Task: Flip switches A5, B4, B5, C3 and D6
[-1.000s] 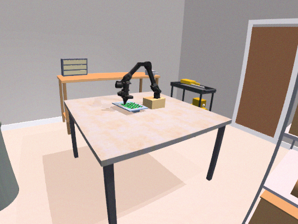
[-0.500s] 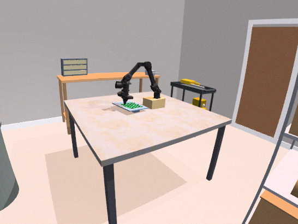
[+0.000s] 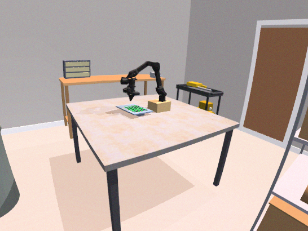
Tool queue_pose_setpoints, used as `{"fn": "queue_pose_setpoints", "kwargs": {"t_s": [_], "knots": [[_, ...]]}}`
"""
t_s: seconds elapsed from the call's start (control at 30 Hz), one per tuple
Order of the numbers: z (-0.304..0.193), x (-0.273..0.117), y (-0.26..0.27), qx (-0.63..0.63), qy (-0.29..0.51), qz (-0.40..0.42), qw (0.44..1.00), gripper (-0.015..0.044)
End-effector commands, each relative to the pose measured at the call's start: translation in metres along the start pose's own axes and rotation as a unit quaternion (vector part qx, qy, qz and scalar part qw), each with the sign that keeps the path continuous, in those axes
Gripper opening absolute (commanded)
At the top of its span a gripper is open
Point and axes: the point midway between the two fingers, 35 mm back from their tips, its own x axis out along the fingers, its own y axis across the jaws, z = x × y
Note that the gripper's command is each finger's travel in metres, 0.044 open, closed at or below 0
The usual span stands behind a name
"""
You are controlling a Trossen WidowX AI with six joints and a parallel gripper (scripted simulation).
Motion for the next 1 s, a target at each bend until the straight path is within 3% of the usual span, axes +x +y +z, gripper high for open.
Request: {"fn": "queue_pose_setpoints", "kwargs": {"t_s": [0.0, 0.13, 0.27, 0.97], "knots": [[-0.024, 0.000, 0.018, -0.001, 0.005, 0.001, 1.000, 0.0000], [-0.030, 0.004, 0.022, -0.001, 0.004, 0.001, 1.000, 0.0000], [-0.031, 0.036, 0.022, -0.001, -0.008, 0.001, 1.000, 0.0000], [-0.031, 0.059, 0.022, -0.001, -0.008, 0.001, 1.000, 0.0000]]}}
